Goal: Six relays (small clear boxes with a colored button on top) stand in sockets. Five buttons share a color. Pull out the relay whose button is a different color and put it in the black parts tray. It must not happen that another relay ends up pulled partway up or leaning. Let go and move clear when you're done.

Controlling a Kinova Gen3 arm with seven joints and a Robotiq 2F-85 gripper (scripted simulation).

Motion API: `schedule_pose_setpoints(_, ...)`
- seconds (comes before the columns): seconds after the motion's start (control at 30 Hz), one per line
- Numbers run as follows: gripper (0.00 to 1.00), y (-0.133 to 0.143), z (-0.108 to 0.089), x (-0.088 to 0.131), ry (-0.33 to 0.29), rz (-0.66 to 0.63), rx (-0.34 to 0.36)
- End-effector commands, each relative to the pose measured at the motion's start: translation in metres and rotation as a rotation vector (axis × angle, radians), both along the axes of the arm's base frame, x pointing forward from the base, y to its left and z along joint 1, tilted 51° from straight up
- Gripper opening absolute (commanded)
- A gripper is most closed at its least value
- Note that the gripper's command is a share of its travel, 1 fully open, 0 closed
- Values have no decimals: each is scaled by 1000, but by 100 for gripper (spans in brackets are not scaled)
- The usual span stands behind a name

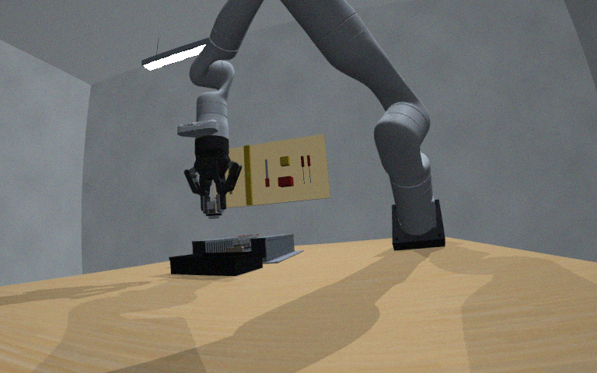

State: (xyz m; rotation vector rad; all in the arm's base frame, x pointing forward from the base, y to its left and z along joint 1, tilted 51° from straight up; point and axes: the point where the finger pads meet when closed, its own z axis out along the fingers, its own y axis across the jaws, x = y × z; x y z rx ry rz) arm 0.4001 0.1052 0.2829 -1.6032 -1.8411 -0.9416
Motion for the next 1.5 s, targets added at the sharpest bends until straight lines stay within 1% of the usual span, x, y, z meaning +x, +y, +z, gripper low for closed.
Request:
schedule_pose_setpoints(0.0,0,-1,0,0,-1,-1,0)
schedule_pose_setpoints(0.73,0,3,-2,1,-1,-1,0)
schedule_pose_setpoints(1.07,0,10,-9,1,-1,-1,0)
schedule_pose_setpoints(1.47,0,29,-24,3,-1,-1,0)
